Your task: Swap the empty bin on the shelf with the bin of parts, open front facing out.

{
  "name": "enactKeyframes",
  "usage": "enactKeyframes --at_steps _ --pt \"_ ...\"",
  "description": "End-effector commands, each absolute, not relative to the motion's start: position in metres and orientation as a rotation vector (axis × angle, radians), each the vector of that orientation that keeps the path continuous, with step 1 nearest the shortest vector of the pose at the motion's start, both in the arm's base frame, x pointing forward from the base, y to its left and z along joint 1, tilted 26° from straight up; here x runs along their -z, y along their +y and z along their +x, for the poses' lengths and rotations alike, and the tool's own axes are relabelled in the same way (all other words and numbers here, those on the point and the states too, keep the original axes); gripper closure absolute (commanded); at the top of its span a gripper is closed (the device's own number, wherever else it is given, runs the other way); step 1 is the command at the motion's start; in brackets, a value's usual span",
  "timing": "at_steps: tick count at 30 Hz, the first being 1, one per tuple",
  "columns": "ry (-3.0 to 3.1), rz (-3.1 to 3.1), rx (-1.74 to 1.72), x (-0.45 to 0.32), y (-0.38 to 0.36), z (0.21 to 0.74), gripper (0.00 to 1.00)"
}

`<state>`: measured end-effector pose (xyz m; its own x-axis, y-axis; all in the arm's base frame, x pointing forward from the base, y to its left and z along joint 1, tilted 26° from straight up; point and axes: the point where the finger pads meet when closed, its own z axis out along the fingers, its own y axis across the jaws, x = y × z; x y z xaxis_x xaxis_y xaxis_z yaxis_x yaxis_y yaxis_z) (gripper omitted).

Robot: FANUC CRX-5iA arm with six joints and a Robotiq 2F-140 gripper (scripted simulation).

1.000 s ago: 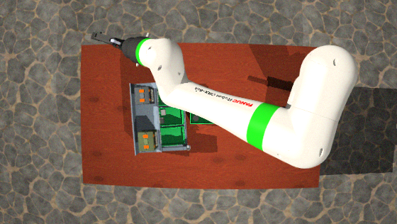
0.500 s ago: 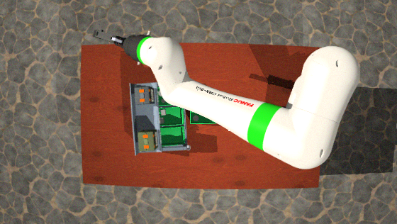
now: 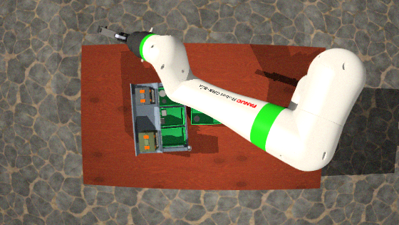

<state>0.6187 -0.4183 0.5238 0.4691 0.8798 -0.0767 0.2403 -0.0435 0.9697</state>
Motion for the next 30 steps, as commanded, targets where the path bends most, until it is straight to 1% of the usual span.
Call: enactKeyframes --at_steps 1,14,19,23,30 --pt "1.008 1.557 -0.663 -0.524 -0.424 0.613 0.0" --pt "1.039 1.538 -0.525 -0.518 -0.448 0.588 0.0" --pt "1.063 1.521 -0.416 -0.515 -0.466 0.568 0.0" --pt "1.068 1.517 -0.389 -0.514 -0.47 0.563 0.0" --pt "1.099 1.491 -0.228 -0.51 -0.495 0.531 0.0"
